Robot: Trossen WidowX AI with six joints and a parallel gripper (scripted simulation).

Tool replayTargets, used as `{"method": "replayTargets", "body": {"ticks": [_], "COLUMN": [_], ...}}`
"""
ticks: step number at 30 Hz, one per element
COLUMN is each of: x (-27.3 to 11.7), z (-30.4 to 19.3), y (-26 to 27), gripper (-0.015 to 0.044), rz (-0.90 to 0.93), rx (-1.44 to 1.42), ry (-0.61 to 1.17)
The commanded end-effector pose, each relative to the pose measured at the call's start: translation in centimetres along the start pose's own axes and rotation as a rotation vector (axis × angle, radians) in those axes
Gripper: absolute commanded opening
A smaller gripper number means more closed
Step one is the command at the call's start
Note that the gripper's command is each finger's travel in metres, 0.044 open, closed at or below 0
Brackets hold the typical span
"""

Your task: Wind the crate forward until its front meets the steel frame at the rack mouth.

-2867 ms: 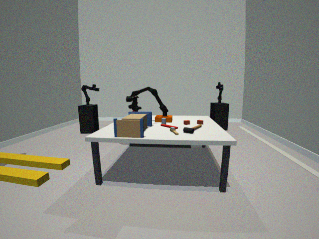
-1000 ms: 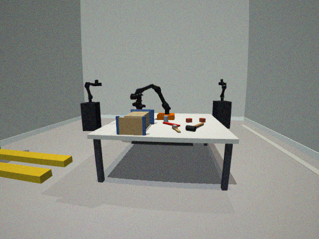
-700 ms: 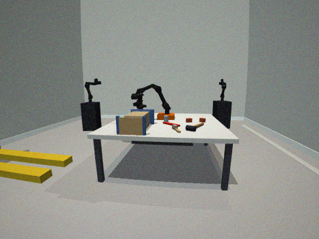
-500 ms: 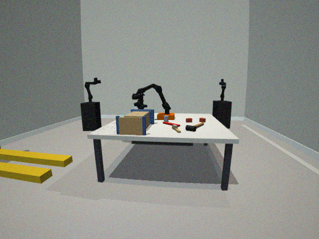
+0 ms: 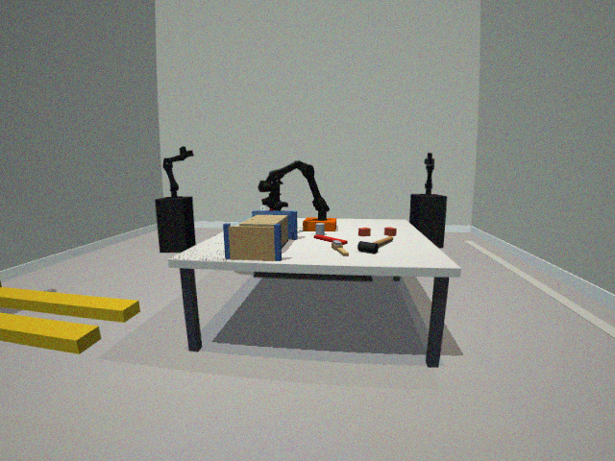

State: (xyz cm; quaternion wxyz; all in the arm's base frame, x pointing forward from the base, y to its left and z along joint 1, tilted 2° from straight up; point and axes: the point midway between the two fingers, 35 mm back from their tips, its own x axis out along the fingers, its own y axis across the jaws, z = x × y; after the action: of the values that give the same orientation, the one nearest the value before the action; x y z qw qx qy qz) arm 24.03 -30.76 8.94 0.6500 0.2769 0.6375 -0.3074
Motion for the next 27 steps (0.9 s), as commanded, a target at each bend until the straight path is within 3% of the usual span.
{"method": "replayTargets", "body": {"ticks": [1,27], "x": [-0.1,-0.2], "z": [-1.4,-4.6], "y": [1.8,4.1], "gripper": [0.0000,0.0000], "rz": [0.026,0.028], "rx": [-0.019,-0.019], "ry": [0.028,0.031]}}
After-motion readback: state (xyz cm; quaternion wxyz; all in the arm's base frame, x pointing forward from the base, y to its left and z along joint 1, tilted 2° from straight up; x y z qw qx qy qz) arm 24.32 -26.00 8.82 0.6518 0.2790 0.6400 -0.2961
